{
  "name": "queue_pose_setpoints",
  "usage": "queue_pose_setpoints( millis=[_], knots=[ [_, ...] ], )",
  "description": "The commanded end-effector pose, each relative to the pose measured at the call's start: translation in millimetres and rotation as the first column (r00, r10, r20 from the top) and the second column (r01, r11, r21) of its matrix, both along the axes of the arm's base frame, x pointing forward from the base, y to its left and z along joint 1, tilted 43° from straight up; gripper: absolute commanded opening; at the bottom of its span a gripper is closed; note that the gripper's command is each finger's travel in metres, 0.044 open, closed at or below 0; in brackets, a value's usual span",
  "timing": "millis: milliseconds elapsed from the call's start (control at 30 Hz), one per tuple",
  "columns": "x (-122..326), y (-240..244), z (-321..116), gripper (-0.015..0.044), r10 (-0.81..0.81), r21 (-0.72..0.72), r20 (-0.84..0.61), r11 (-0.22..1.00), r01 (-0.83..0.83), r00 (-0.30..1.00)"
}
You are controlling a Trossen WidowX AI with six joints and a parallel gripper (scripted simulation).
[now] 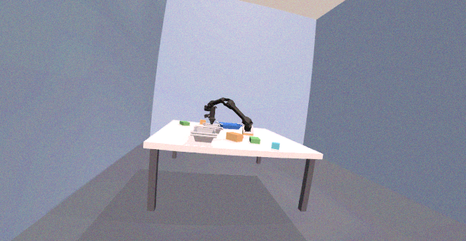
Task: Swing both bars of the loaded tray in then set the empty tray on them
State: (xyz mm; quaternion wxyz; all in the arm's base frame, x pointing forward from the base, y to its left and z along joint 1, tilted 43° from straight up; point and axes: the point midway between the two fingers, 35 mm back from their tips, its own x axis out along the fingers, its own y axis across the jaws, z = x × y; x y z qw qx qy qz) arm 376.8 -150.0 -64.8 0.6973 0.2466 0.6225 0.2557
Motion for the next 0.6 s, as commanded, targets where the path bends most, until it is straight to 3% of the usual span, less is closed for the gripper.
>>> queue_pose_setpoints(
  millis=[0, 567],
  knots=[
    [-0.2, -1.5, 8.0, 0.0087, -0.009, 0.004, 0.002, 1.000, 0.009, 1.000],
    [-4.8, 15.1, 56.2, 0.0087, -0.009, 0.006, 0.001, 1.000, 0.009, 1.000]
  ],
)
